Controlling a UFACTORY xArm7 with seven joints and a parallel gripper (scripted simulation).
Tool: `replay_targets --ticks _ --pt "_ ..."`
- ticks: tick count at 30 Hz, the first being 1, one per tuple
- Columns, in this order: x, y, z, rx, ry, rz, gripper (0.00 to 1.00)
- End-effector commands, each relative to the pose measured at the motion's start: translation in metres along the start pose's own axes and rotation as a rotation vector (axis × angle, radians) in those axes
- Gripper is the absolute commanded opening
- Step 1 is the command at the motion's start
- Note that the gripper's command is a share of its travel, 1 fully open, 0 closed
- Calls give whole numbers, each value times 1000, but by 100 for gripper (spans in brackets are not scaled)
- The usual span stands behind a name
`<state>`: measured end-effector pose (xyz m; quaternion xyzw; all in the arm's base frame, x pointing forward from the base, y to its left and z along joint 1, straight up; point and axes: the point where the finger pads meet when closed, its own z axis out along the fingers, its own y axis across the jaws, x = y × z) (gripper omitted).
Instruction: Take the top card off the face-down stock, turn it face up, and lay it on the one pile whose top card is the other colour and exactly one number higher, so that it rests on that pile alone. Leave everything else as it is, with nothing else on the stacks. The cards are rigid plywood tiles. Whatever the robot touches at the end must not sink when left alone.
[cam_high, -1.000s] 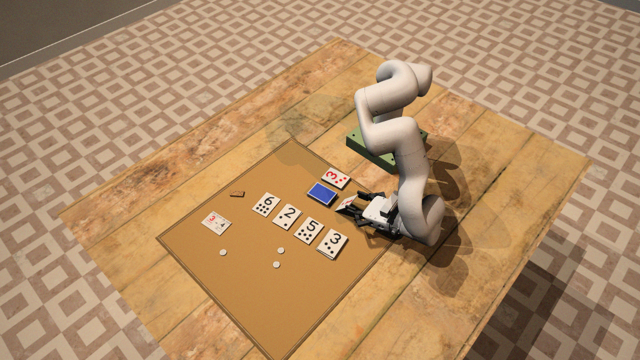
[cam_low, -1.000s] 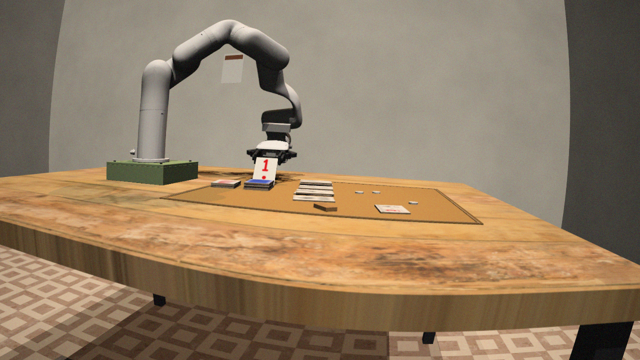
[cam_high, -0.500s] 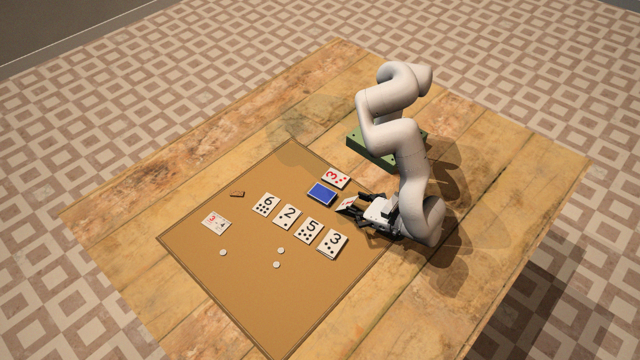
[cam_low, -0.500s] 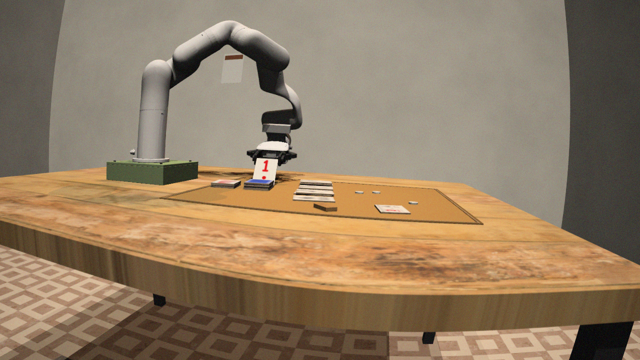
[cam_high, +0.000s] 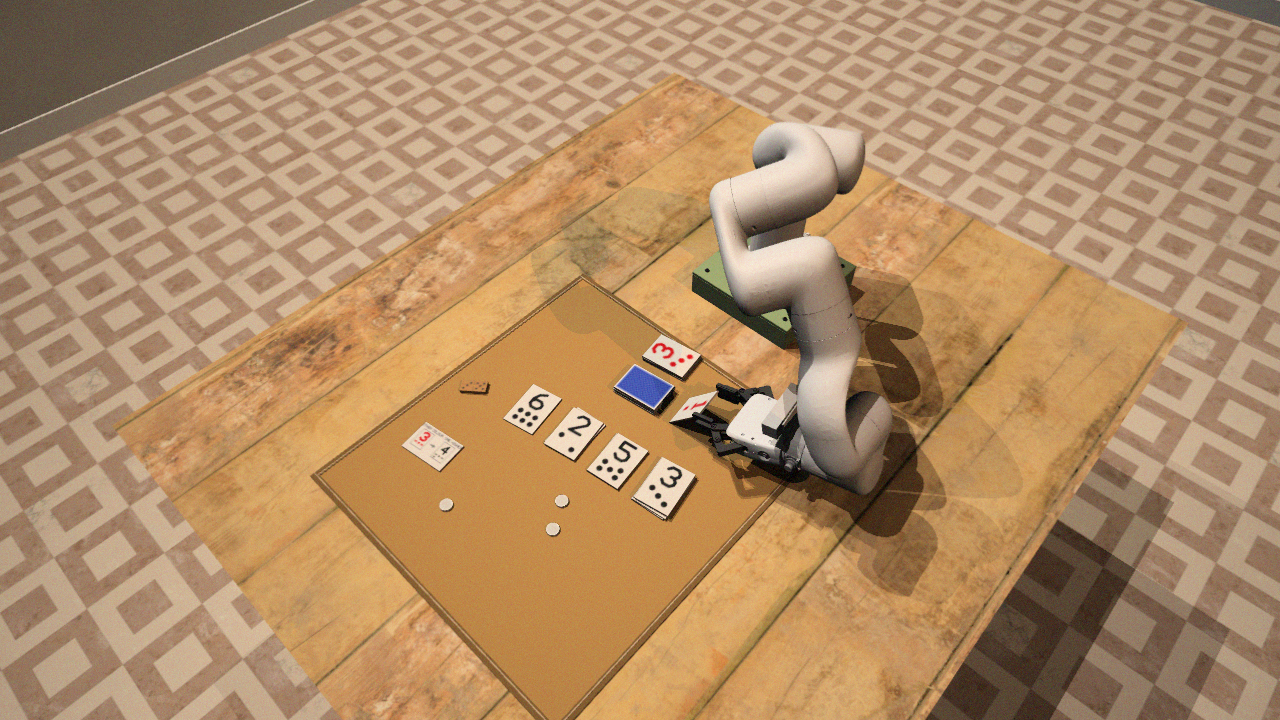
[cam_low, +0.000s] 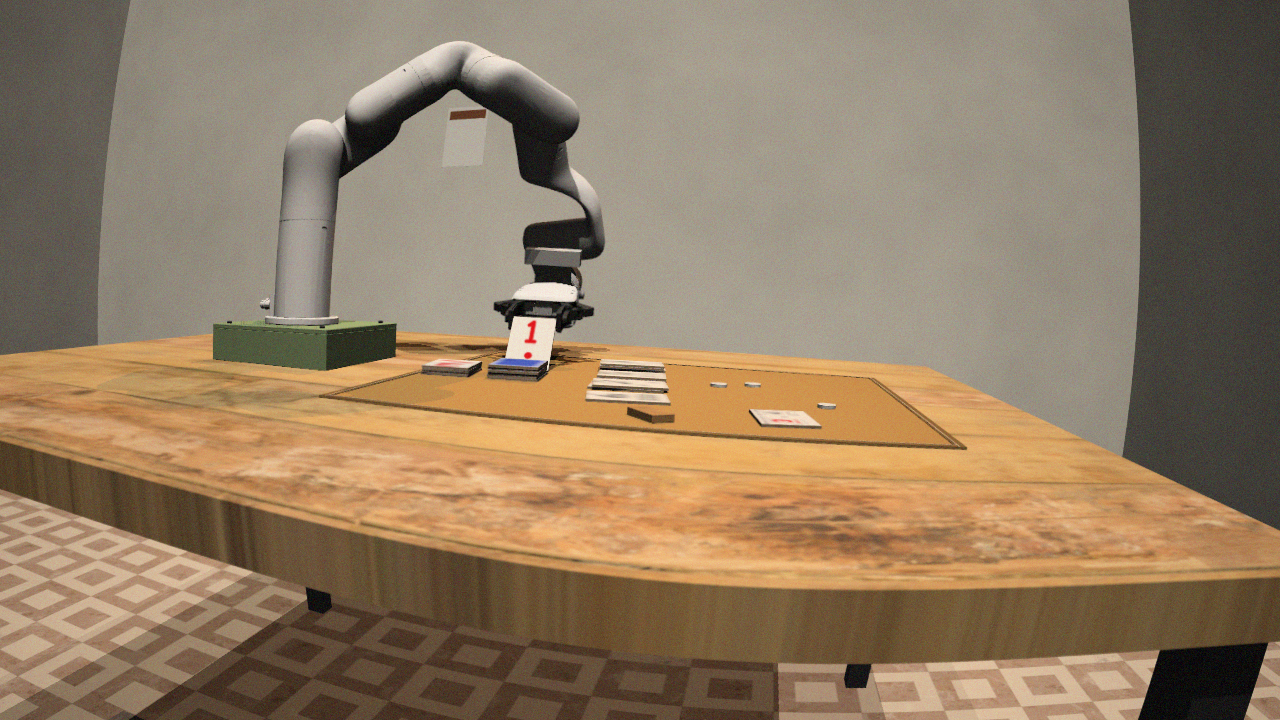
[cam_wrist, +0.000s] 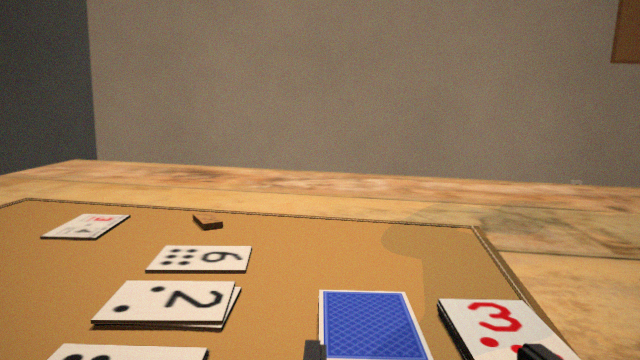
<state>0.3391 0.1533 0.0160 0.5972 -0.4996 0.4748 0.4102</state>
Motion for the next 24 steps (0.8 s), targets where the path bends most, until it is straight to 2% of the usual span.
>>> replay_targets --ticks 1,11,24 --pt "1 -1 -1 1 -4 3 74" --pt "1 -1 -1 1 -23 3 74" --pt "0 -1 -2 2 -99 3 74"
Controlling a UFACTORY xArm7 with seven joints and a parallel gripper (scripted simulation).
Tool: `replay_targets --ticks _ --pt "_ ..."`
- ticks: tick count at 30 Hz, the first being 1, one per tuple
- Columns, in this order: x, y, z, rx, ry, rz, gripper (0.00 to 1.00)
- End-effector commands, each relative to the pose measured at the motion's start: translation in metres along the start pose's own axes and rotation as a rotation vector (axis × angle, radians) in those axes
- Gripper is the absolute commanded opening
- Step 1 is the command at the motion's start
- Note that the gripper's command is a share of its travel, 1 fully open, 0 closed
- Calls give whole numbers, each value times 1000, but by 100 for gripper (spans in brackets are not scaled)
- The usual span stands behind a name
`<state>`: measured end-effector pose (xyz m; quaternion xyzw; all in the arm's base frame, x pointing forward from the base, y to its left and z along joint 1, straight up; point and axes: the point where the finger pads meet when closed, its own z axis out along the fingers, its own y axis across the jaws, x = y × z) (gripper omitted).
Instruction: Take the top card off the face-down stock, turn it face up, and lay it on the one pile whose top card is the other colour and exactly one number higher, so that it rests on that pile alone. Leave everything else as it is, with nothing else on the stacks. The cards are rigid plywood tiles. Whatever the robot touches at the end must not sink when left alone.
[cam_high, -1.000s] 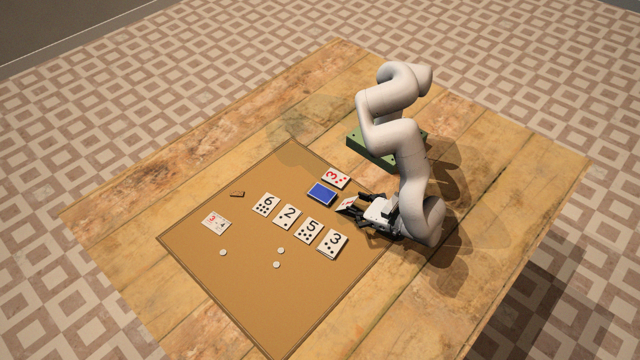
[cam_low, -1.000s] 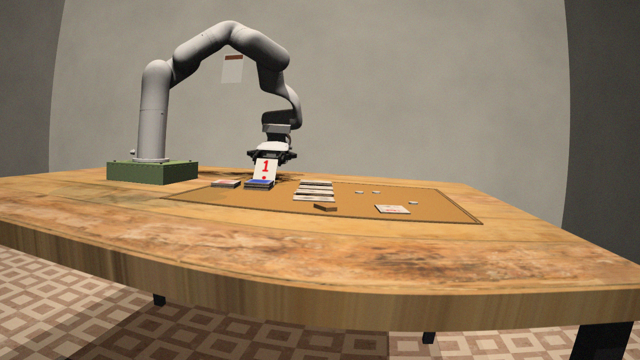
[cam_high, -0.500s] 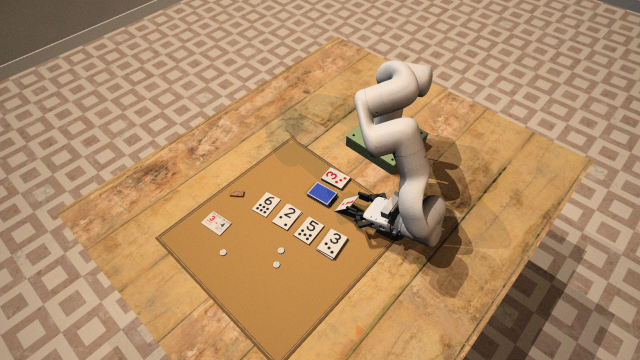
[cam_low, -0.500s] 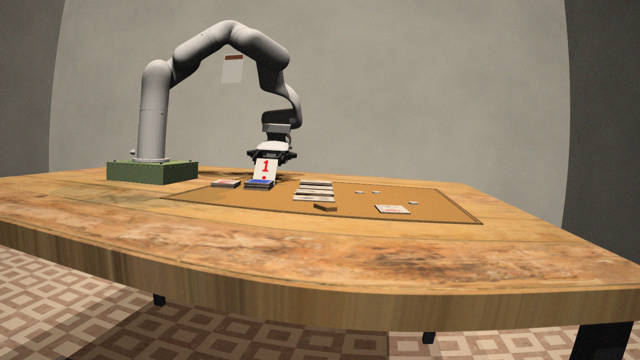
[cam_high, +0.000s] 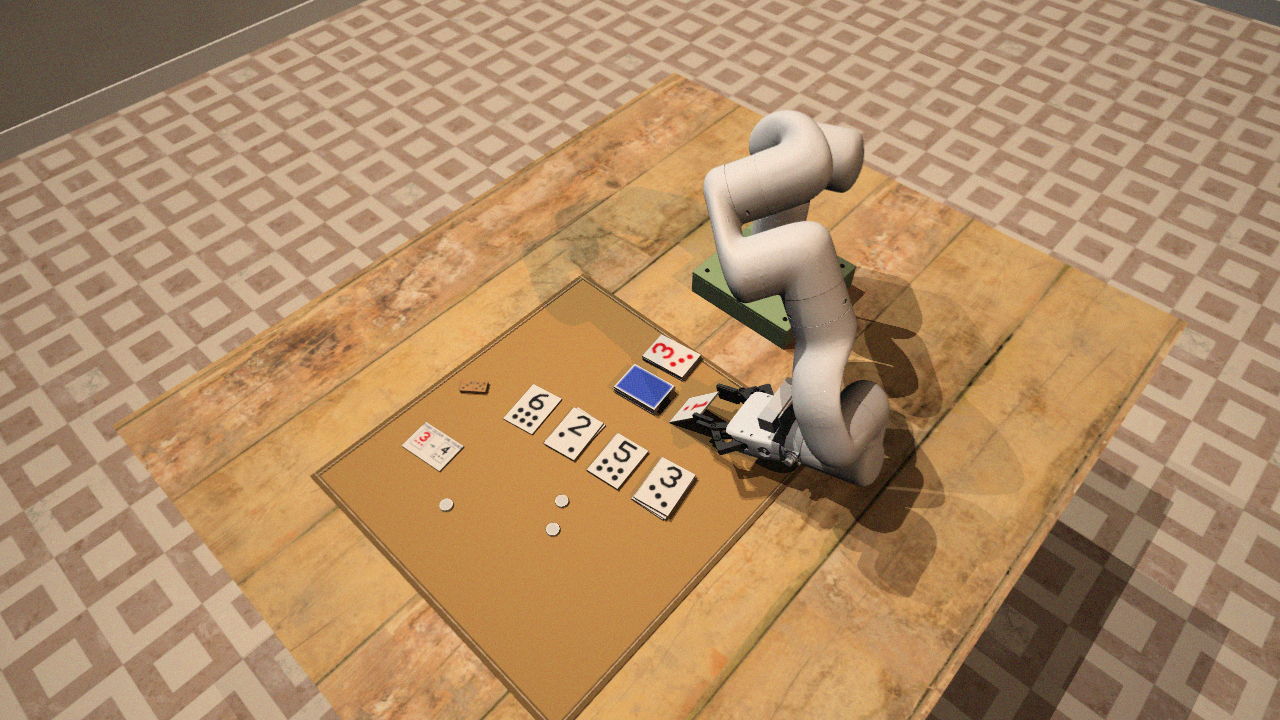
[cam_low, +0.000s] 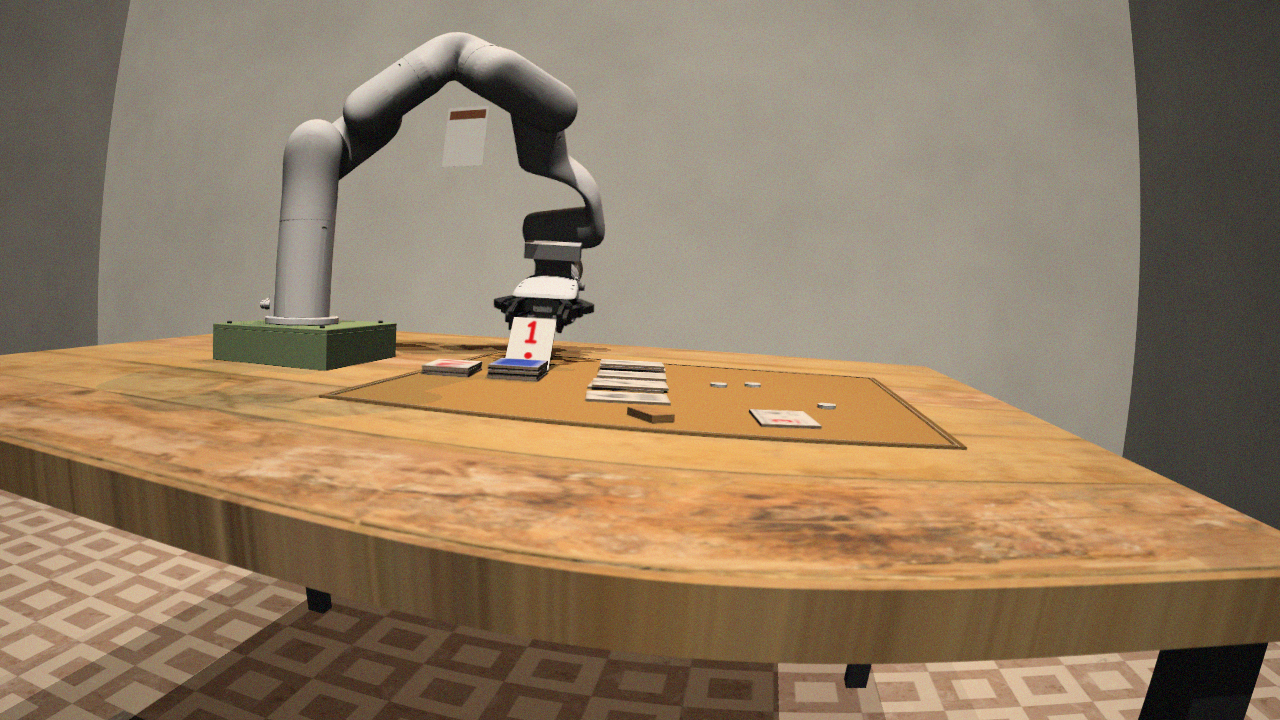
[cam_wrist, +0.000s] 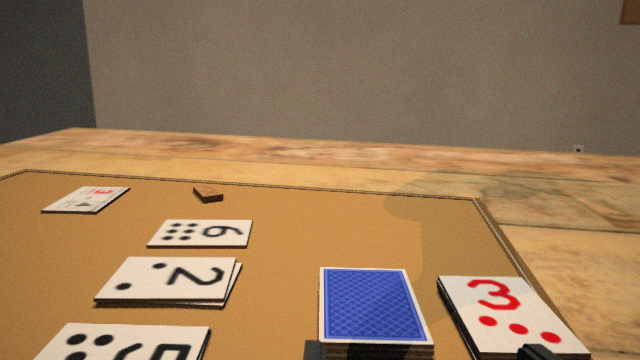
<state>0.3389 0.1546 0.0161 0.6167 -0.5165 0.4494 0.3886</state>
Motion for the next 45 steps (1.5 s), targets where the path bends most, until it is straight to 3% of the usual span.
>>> replay_targets --ticks 1,15,17,32,34,45 --pt "0 -1 -1 1 -25 2 74" --pt "-1 -1 -3 4 -219 2 74" --pt "-1 -1 -3 4 -219 2 74" --pt "-3 -1 -5 7 -503 2 74" --pt "-3 -1 -5 7 -503 2 74" --pt "-5 -1 -5 9 -735 2 74"
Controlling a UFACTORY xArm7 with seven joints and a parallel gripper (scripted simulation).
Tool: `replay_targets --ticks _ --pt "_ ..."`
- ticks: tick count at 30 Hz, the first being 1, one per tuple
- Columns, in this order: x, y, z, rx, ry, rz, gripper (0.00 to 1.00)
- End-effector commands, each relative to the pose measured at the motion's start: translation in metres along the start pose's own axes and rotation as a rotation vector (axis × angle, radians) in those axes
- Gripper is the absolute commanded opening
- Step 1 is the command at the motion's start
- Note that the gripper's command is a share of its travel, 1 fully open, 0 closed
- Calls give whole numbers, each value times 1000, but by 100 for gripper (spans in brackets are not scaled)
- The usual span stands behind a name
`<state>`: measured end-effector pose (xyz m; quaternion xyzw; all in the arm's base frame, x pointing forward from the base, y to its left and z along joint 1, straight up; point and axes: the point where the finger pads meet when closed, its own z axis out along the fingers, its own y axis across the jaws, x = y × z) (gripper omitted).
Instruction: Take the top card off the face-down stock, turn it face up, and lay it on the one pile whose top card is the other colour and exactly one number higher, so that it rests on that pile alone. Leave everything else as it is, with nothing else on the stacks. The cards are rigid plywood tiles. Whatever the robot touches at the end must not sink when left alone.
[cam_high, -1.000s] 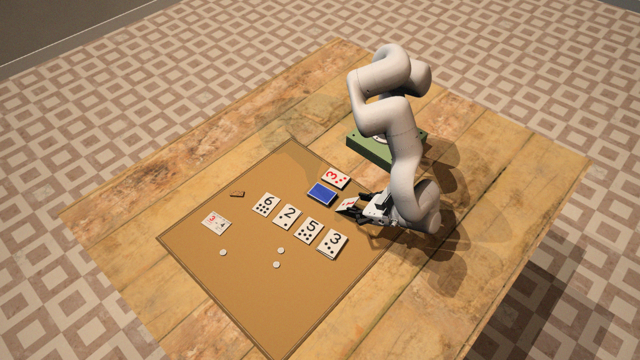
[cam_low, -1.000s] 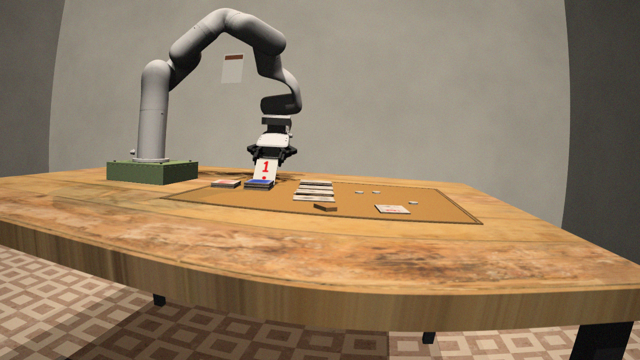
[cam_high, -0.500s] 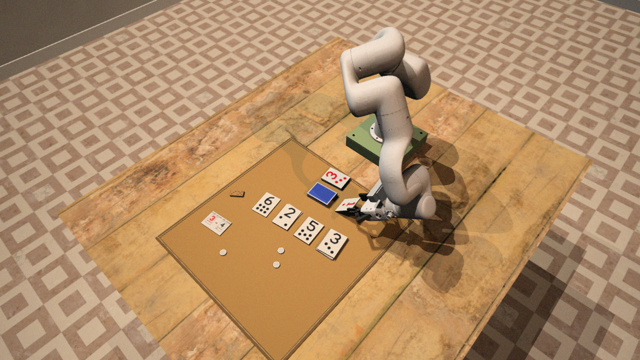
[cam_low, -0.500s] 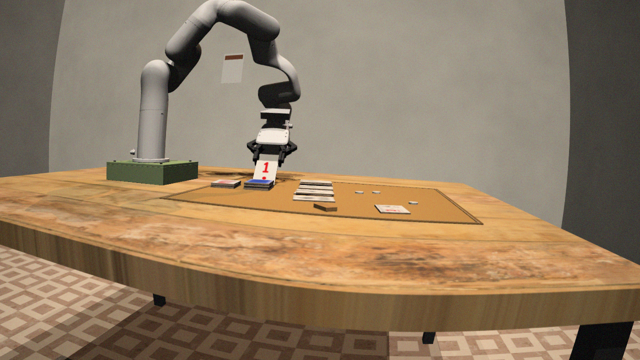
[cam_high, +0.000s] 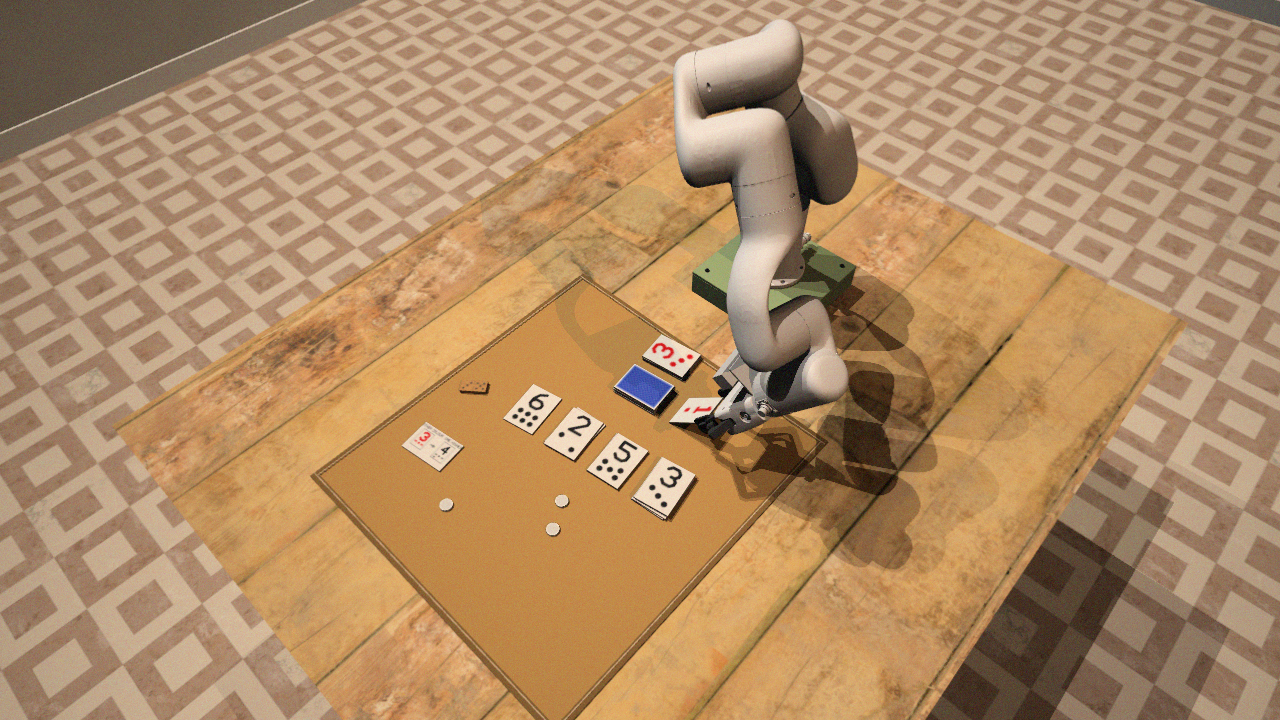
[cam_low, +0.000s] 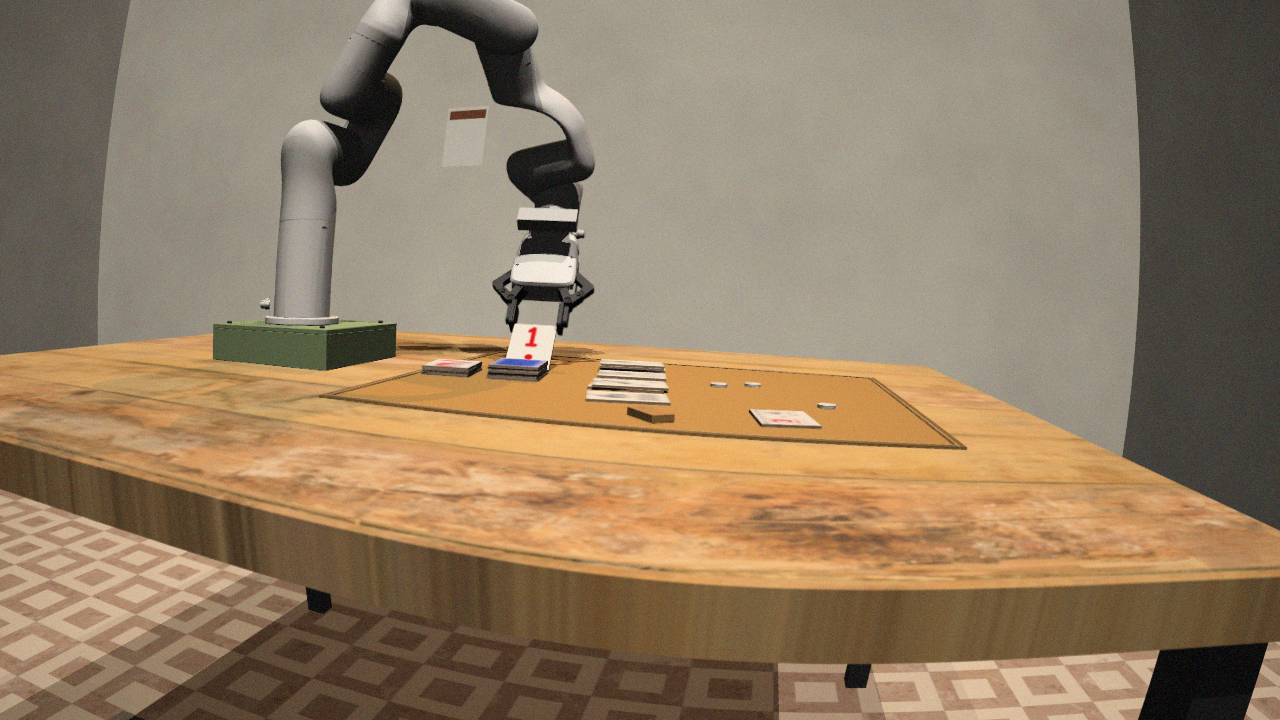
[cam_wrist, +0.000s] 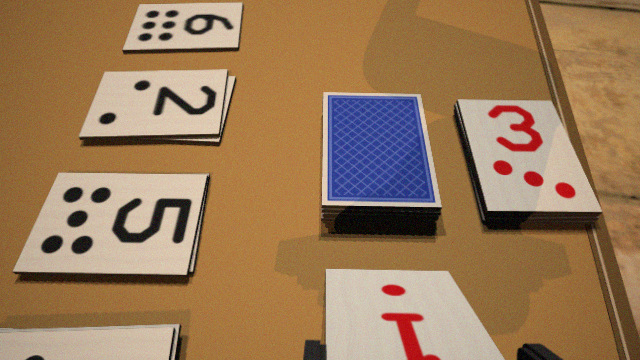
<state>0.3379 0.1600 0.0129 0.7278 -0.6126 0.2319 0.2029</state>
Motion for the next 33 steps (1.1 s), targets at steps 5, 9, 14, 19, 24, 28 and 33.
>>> replay_targets --ticks 5,9,14,19,24,28,33 --pt "-1 -1 1 5 -177 -1 74" --pt "-2 -1 2 5 -243 -2 74" --pt "-3 -1 3 6 -358 -2 74" --pt "-4 -1 5 8 -468 -2 74" --pt "-4 -1 6 8 -522 -2 74" --pt "-5 -1 7 8 -585 -2 74" --pt "-6 -1 9 9 -653 -2 74"
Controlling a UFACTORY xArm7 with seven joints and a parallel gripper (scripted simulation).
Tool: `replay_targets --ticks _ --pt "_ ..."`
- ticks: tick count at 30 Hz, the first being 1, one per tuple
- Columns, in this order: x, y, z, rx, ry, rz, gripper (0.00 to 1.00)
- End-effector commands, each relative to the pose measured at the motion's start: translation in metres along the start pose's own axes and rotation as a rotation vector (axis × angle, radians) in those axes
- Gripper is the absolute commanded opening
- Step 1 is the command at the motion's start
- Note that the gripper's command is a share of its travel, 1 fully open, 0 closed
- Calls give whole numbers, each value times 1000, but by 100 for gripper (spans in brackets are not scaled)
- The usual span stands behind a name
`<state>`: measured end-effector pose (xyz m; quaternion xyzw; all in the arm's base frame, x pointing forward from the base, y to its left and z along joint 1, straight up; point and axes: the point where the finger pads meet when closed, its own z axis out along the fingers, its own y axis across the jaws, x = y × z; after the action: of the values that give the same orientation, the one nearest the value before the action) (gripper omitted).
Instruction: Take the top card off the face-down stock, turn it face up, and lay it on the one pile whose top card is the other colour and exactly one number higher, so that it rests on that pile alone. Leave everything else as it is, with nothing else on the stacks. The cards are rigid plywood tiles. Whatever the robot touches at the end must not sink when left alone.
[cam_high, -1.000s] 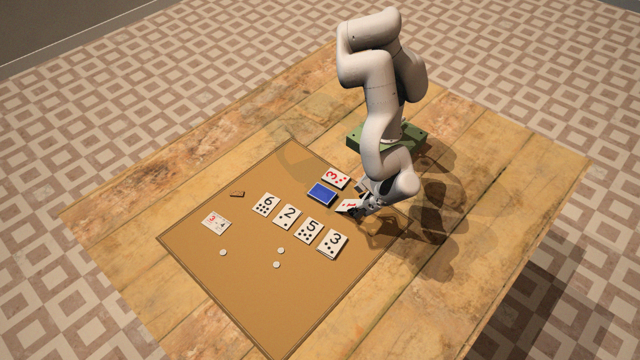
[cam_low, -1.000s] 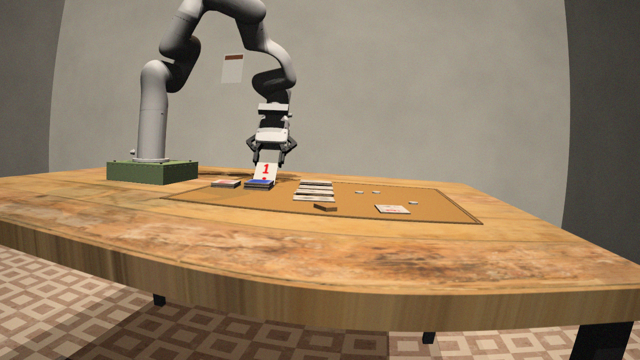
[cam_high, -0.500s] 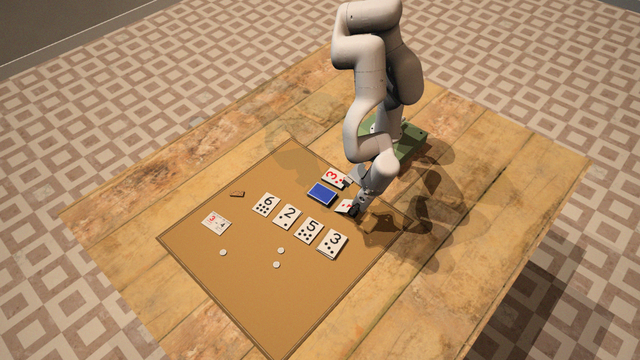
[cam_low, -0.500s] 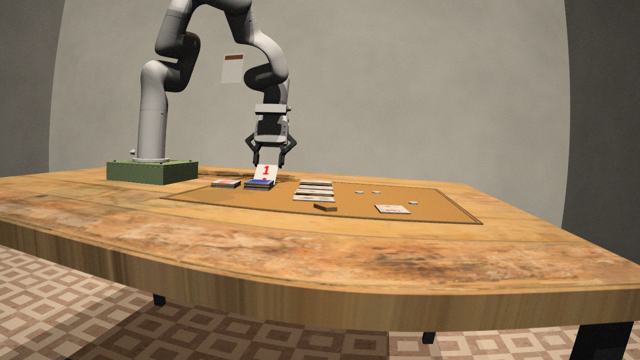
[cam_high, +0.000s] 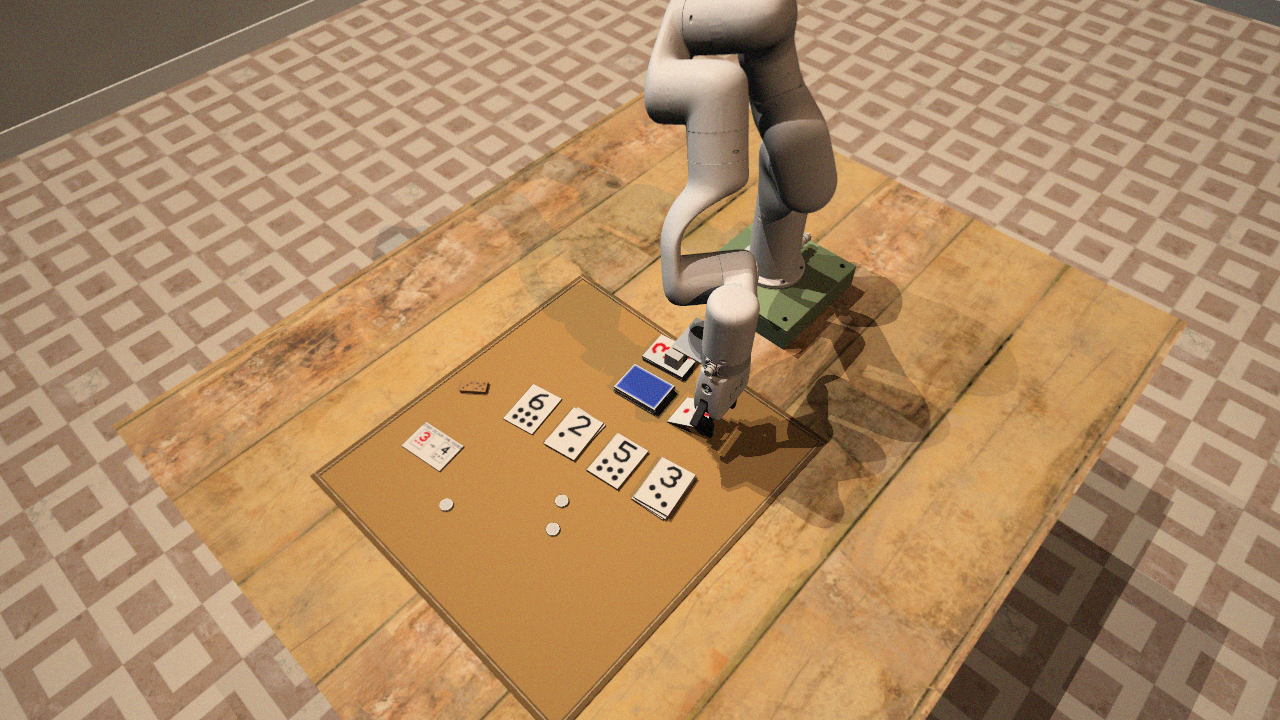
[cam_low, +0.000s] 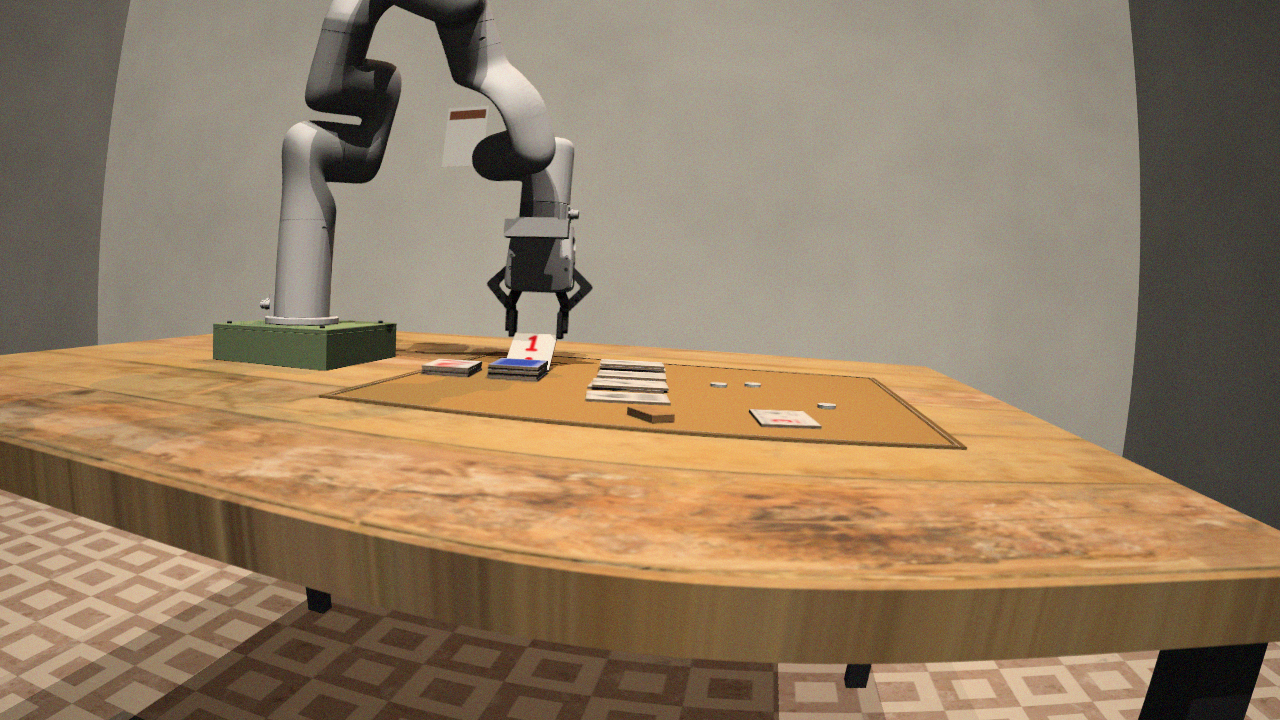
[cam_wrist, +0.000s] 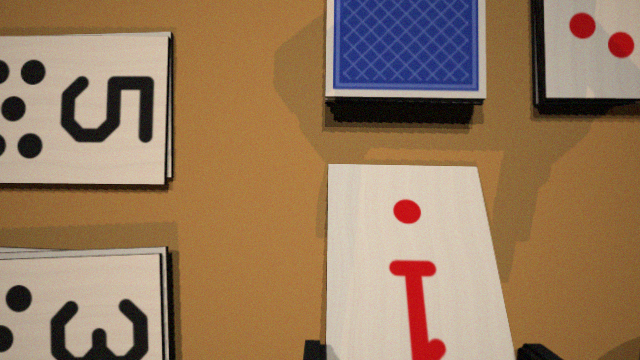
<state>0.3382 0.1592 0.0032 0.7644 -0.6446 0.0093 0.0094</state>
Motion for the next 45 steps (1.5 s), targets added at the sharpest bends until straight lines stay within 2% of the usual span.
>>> replay_targets --ticks 1,22,37,45 --pt "0 -1 1 -1 -66 -3 74" --pt "1 -1 6 1 -263 -3 74" --pt "1 -1 9 2 -346 -3 74" --pt "1 -1 9 2 -368 -3 74"
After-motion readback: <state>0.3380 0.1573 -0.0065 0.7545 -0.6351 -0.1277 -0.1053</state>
